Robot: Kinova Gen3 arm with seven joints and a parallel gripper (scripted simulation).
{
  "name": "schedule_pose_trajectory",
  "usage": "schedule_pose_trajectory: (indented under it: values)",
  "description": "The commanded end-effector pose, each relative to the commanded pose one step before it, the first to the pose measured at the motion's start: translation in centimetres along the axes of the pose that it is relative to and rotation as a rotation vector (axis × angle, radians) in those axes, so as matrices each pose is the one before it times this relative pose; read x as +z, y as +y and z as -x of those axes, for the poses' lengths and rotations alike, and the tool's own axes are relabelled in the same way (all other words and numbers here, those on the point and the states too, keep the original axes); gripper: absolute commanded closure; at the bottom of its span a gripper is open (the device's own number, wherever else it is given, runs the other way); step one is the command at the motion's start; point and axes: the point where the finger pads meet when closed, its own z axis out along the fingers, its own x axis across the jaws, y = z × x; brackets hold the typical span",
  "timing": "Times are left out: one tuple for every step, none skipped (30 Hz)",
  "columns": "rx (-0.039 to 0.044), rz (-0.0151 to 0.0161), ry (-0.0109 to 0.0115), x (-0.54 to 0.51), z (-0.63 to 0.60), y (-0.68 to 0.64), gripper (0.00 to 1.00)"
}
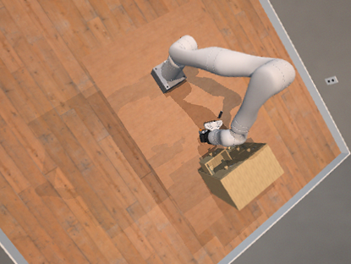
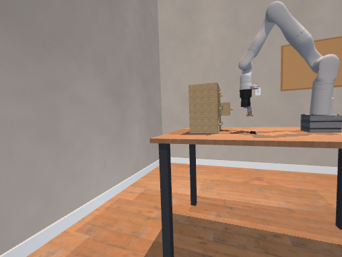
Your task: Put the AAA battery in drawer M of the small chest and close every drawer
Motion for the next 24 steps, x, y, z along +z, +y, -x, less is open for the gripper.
schedule_pose_trajectory:
  values:
    - [-0.04341,0.00259,0.00345,-0.005,0.16,0.618,0.76]
    - [-0.02297,0.00001,0.0,0.0,0.013,0.132,0.76]
    - [-0.02222,-0.00001,0.0,0.0,0.016,0.127,0.76]
    - [-0.02144,0.00002,-0.00001,0.0,0.018,0.124,0.76]
    - [-0.0206,-0.00002,0.00001,0.0,0.02,0.116,0.76]
    - [0.0,0.0,0.0,0.0,0.0,0.0,0.76]
    - [0.0,0.0,0.0,0.0,0.0,0.0,0.76]
    - [-0.01977,0.00001,0.0,0.0,0.022,0.113,0.76]
    - [-0.01888,-0.00001,0.0,0.0,0.022,0.106,0.76]
    - [-0.01798,0.0,0.0,0.0,0.023,0.101,0.76]
    - [-0.01706,0.00002,-0.00001,0.0,0.024,0.097,0.76]
    - [-0.0161,-0.00002,0.00001,0.0,0.024,0.089,0.76]
    - [-0.01515,0.0,0.0,0.0,0.024,0.084,0.76]
    - [-0.01419,0.00001,-0.00001,0.0,0.024,0.079,0.76]
    - [-0.01321,0.0,0.0,0.0,0.023,0.073,0.76]
    - [-0.01223,-0.00001,0.0,0.0,0.022,0.066,0.76]
    - [-0.01126,0.0,0.0,0.0,0.021,0.062,0.76]
    - [-0.0103,0.00001,0.0,0.0,0.02,0.057,0.76]
    - [-0.00935,0.00001,-0.00001,0.0,0.019,0.051,0.76]
    - [-0.00839,-0.00001,0.00001,0.0,0.017,0.045,0.76]
    - [-0.00747,-0.00001,0.0,0.0,0.016,0.04,0.76]
    - [-0.00658,0.0,0.0,0.0,0.014,0.035,0.76]
    - [0.0,0.0,0.0,0.0,0.0,0.0,0.76]
    - [0.0,0.0,0.0,0.0,0.0,0.0,0.76]
